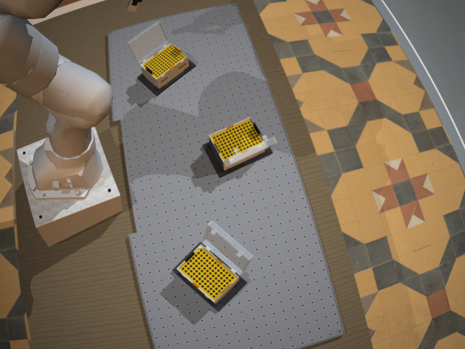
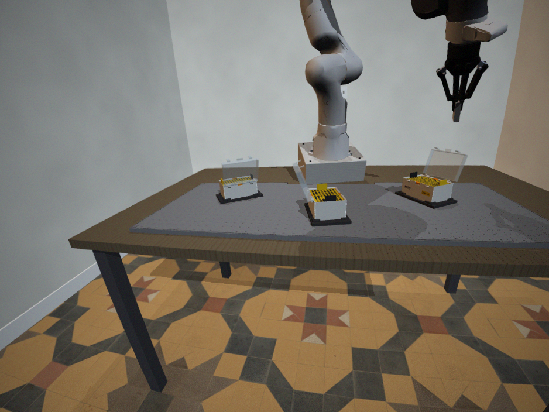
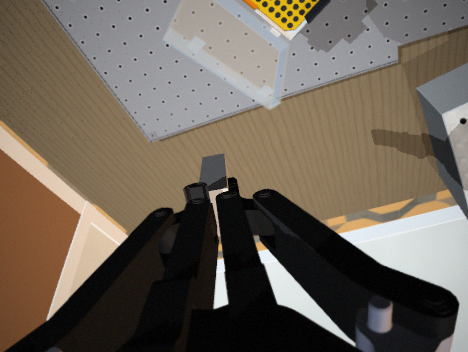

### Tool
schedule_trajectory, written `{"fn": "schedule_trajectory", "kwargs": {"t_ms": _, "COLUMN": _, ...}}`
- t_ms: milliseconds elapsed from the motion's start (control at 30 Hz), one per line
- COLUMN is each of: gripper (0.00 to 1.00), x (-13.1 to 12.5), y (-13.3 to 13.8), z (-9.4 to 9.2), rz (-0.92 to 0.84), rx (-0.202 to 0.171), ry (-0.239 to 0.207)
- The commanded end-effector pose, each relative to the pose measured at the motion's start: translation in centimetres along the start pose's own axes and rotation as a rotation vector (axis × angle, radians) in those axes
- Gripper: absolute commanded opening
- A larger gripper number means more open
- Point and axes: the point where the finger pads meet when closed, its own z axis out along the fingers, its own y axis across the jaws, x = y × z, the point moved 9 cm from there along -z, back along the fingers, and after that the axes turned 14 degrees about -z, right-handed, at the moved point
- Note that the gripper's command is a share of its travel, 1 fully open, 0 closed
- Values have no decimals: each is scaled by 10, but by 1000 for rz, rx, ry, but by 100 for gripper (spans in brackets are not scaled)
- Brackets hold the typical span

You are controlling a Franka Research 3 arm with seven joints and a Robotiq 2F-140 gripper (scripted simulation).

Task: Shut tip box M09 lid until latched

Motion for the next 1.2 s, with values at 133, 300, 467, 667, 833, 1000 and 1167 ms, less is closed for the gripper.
{"fn": "schedule_trajectory", "kwargs": {"t_ms": 133, "gripper": 0, "x": -11, "y": -26, "z": 10, "rz": -266, "rx": -51, "ry": 7}}
{"fn": "schedule_trajectory", "kwargs": {"t_ms": 300, "gripper": 0, "x": -13, "y": -32, "z": 12, "rz": -426, "rx": -95, "ry": 3}}
{"fn": "schedule_trajectory", "kwargs": {"t_ms": 467, "gripper": 0, "x": -14, "y": -36, "z": 12, "rz": -587, "rx": -139, "ry": 0}}
{"fn": "schedule_trajectory", "kwargs": {"t_ms": 667, "gripper": 0, "x": -16, "y": -38, "z": 13, "rz": -715, "rx": -175, "ry": -3}}
{"fn": "schedule_trajectory", "kwargs": {"t_ms": 833, "gripper": 0, "x": -18, "y": -41, "z": 13, "rz": -876, "rx": -220, "ry": -6}}
{"fn": "schedule_trajectory", "kwargs": {"t_ms": 1000, "gripper": 0, "x": -21, "y": -44, "z": 14, "rz": -1037, "rx": -264, "ry": -10}}
{"fn": "schedule_trajectory", "kwargs": {"t_ms": 1167, "gripper": 0, "x": -23, "y": -45, "z": 15, "rz": -1133, "rx": -291, "ry": -12}}
